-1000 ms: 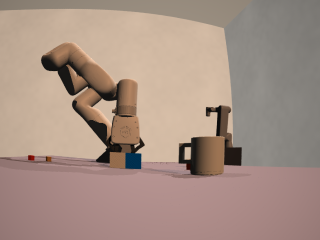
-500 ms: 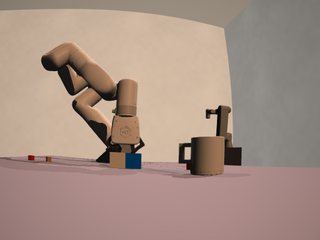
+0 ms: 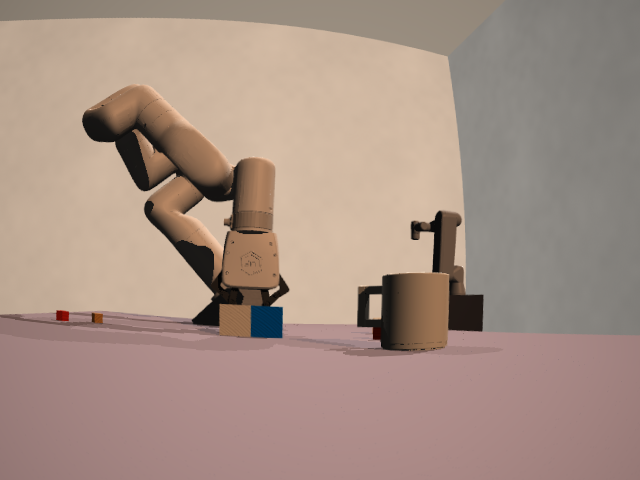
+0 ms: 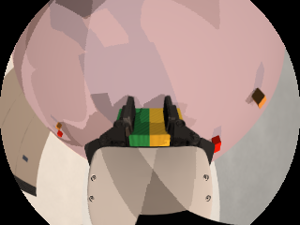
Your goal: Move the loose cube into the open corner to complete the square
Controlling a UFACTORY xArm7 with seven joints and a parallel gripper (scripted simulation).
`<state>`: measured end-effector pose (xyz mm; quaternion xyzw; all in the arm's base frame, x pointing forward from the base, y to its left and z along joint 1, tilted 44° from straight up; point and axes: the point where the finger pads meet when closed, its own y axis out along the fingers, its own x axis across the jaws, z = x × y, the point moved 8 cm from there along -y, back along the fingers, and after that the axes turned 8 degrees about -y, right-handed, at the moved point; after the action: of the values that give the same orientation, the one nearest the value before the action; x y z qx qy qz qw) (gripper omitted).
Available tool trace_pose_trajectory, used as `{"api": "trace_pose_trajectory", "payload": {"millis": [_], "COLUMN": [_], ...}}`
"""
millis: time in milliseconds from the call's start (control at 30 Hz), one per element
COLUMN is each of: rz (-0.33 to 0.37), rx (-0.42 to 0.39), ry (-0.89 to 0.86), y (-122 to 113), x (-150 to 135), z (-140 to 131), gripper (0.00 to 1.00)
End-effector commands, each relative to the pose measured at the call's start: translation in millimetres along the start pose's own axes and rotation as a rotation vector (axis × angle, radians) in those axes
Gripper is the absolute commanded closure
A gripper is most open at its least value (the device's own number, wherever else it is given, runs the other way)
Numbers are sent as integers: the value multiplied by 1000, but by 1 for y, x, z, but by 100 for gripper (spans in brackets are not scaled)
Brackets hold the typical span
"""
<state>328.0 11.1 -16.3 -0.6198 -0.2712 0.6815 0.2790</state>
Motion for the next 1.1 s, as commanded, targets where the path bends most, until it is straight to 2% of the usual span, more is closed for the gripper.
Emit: {"api": "trace_pose_trajectory", "payload": {"millis": [0, 633, 1067], "rz": [-2, -2, -2], "rx": [-3, -3, -3], "ry": [-1, -1, -1], "y": [-1, -2, -15], "x": [1, 2, 2], "z": [2, 9, 9], "gripper": [54, 54, 54]}}
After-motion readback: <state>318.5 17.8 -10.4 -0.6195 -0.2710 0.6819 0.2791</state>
